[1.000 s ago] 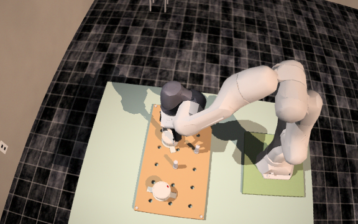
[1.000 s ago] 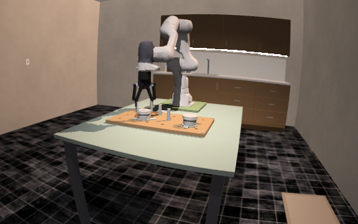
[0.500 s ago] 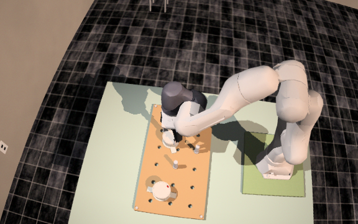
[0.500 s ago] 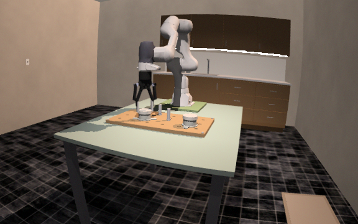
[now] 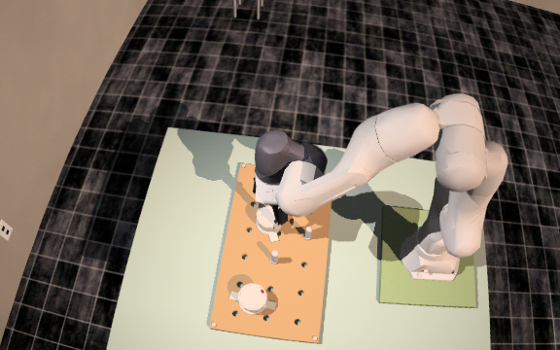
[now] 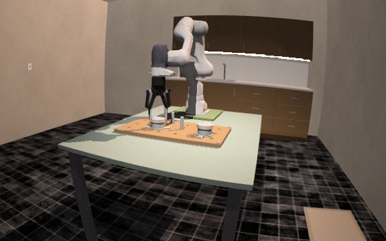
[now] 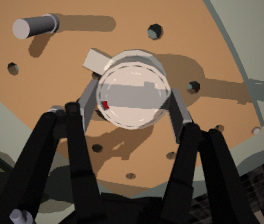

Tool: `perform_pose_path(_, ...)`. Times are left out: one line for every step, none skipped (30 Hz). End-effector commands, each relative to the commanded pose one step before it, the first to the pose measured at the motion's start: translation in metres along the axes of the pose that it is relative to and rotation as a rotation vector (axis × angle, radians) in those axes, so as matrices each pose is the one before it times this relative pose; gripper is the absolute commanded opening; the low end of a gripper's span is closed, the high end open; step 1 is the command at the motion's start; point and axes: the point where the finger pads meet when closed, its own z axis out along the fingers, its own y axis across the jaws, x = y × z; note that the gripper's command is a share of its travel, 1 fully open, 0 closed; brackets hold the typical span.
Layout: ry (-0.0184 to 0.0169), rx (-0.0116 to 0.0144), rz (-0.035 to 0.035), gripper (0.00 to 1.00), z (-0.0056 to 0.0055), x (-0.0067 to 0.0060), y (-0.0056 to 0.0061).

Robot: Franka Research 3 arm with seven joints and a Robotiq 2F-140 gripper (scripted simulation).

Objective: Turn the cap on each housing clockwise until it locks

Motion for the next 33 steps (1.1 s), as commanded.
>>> perform_pose_path(-0.00443, 0.00146, 0.00461, 0.10, 0.00185, 0.00057, -0.00718)
perform_pose_path(0.00000, 0.00000, 0.00000, 0.10, 0.00000, 0.00000, 0.00000)
perform_pose_path(0.00000, 0.00000, 0.00000, 0.10, 0.00000, 0.00000, 0.00000)
perform_pose_path(0.00000, 0.00000, 0.00000, 0.10, 0.00000, 0.00000, -0.00127)
perform_pose_path(0.00000, 0.00000, 0.00000, 0.10, 0.00000, 0.00000, -0.00130)
perform_pose_path(0.00000, 0.00000, 0.00000, 0.10, 0.00000, 0.00000, -0.00134)
perform_pose_path(0.00000, 0.00000, 0.00000, 0.10, 0.00000, 0.00000, -0.00138)
perform_pose_path(0.00000, 0.00000, 0.00000, 0.10, 0.00000, 0.00000, -0.00141)
perform_pose_path(0.00000, 0.00000, 0.00000, 0.10, 0.00000, 0.00000, -0.00144)
perform_pose_path(0.00000, 0.00000, 0.00000, 0.10, 0.00000, 0.00000, -0.00147)
perform_pose_path(0.00000, 0.00000, 0.00000, 0.10, 0.00000, 0.00000, -0.00151)
perform_pose_path(0.00000, 0.00000, 0.00000, 0.10, 0.00000, 0.00000, -0.00154)
perform_pose_path(0.00000, 0.00000, 0.00000, 0.10, 0.00000, 0.00000, -0.00157)
perform_pose_path(0.00000, 0.00000, 0.00000, 0.10, 0.00000, 0.00000, -0.00160)
perform_pose_path(0.00000, 0.00000, 0.00000, 0.10, 0.00000, 0.00000, -0.00163)
perform_pose_path(0.00000, 0.00000, 0.00000, 0.10, 0.00000, 0.00000, -0.00165)
perform_pose_path(0.00000, 0.00000, 0.00000, 0.10, 0.00000, 0.00000, -0.00168)
perform_pose_path(0.00000, 0.00000, 0.00000, 0.10, 0.00000, 0.00000, -0.00170)
perform_pose_path(0.00000, 0.00000, 0.00000, 0.10, 0.00000, 0.00000, 0.00000)
perform_pose_path(0.00000, 0.00000, 0.00000, 0.10, 0.00000, 0.00000, 0.00000)
perform_pose_path(0.00000, 0.00000, 0.00000, 0.10, 0.00000, 0.00000, -0.00172)
perform_pose_path(0.00000, 0.00000, 0.00000, 0.10, 0.00000, 0.00000, -0.00175)
perform_pose_path(0.00000, 0.00000, 0.00000, 0.10, 0.00000, 0.00000, -0.00176)
perform_pose_path(0.00000, 0.00000, 0.00000, 0.10, 0.00000, -0.00001, -0.00178)
perform_pose_path(0.00000, 0.00000, 0.00000, 0.10, 0.00000, 0.00000, -0.00180)
perform_pose_path(0.00000, 0.00000, 0.00000, 0.10, 0.00000, 0.00000, -0.00181)
perform_pose_path(0.00000, 0.00000, 0.00000, 0.10, 0.00000, 0.00000, -0.00182)
perform_pose_path(0.00000, 0.00000, 0.00000, 0.10, 0.00000, 0.00001, -0.00184)
perform_pose_path(0.00000, 0.00000, 0.00000, 0.10, 0.00000, 0.00000, -0.00185)
perform_pose_path(0.00000, 0.00000, 0.00000, 0.10, 0.00000, 0.00000, -0.00186)
perform_pose_path(0.00000, 0.00000, 0.00000, 0.10, 0.00000, 0.00000, -0.00187)
perform_pose_path(0.00000, 0.00000, 0.00000, 0.10, 0.00000, 0.00000, -0.00187)
perform_pose_path(0.00000, 0.00000, 0.00000, 0.10, 0.00000, 0.00000, -0.00187)
